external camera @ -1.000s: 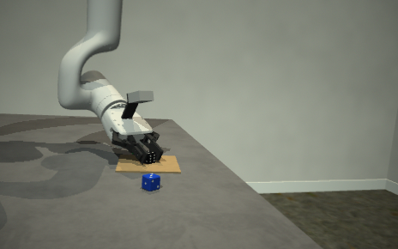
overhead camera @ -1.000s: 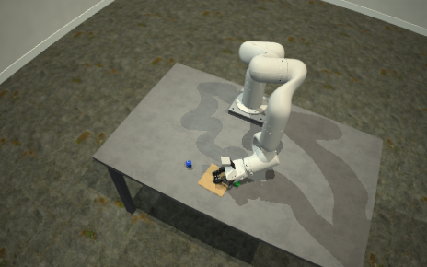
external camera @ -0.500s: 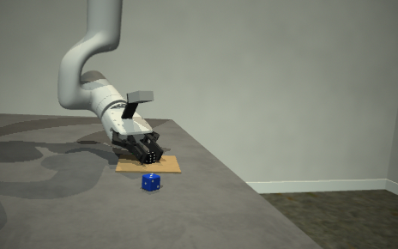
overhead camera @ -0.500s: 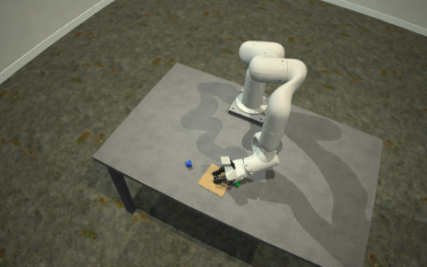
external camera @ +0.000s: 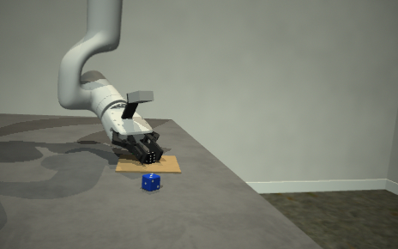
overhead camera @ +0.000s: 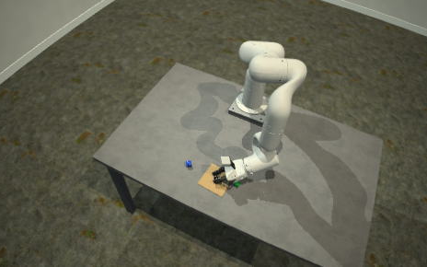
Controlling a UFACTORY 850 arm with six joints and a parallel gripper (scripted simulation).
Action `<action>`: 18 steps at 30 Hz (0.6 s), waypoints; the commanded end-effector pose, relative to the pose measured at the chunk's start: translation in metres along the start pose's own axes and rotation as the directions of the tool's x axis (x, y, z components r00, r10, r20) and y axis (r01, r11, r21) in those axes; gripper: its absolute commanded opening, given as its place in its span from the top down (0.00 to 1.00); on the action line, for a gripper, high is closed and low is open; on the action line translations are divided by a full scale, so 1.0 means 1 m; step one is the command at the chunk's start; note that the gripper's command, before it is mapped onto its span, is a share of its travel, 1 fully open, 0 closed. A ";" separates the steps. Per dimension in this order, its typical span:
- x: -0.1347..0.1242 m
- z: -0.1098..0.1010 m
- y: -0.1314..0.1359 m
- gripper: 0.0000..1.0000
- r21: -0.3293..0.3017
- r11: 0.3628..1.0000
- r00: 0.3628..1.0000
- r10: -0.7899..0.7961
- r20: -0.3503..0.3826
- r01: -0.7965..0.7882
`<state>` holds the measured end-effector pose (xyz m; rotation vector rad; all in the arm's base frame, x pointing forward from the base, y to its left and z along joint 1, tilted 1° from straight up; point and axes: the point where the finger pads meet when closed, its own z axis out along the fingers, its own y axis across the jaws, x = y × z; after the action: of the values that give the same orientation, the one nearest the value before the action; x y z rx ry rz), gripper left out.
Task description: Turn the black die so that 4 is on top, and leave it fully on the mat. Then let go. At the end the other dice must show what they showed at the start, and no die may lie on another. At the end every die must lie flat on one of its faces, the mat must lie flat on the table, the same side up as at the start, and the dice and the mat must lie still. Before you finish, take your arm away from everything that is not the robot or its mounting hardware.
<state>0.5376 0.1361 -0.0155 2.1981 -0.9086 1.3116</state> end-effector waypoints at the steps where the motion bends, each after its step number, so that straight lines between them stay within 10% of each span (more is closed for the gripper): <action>1: 0.001 0.000 -0.001 0.58 0.001 1.000 1.000 0.001 -0.001 -0.001; 18: 0.001 -0.037 -0.001 0.58 0.001 1.000 1.000 0.001 -0.001 -0.001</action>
<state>0.5201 0.1547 -0.0021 2.1983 -0.9084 1.3120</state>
